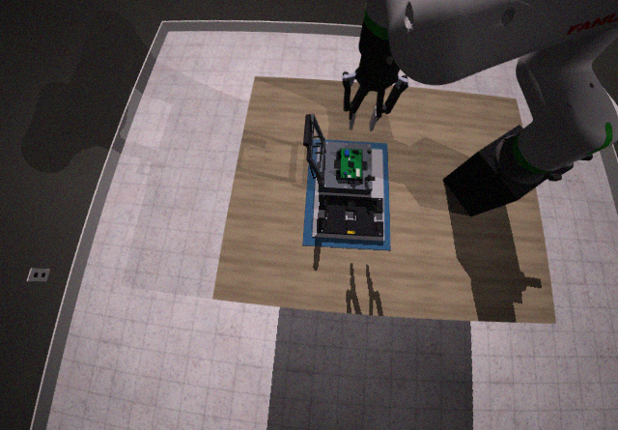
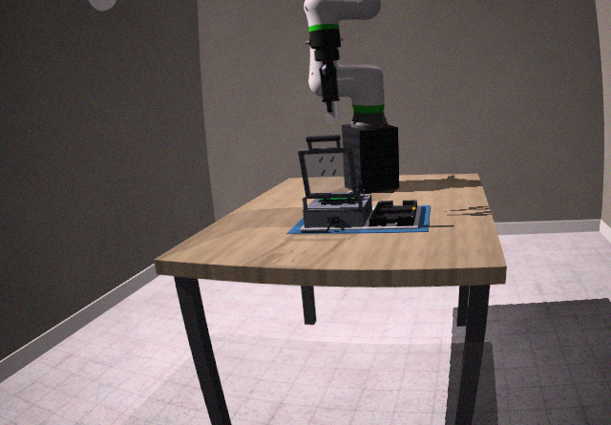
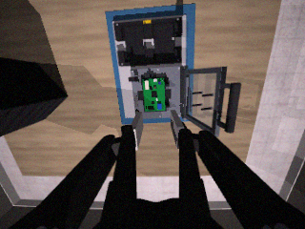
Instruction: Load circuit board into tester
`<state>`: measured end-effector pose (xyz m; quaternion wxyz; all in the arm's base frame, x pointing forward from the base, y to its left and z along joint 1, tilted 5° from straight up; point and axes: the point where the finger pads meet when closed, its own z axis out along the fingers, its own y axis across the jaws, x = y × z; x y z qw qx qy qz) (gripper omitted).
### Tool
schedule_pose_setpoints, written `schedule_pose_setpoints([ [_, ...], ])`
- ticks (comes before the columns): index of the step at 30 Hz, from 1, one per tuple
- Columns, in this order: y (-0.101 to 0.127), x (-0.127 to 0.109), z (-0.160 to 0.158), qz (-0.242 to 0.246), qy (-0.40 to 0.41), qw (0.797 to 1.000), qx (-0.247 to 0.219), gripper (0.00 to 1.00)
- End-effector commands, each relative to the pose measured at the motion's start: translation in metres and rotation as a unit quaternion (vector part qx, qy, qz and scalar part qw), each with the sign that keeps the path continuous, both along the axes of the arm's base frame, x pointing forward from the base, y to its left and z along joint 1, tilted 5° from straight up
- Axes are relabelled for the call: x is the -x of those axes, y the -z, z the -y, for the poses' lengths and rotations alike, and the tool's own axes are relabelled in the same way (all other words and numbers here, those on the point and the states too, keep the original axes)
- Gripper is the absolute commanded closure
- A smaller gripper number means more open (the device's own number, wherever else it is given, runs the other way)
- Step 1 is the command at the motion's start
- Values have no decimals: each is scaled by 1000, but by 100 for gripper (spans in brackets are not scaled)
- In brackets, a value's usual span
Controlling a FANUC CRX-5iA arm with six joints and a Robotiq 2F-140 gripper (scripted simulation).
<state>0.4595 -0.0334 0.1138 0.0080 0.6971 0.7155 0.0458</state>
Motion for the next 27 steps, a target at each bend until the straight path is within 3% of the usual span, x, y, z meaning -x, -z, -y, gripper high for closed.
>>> schedule_pose_setpoints([
  [1,-1,-8,0,0,0,1000,0,70],
  [7,-2,-25,-1,0,0,1000,0,70],
  [22,-9,-111,-3,0,0,1000,0,70],
  [27,-10,-124,-3,0,0,1000,0,70],
])
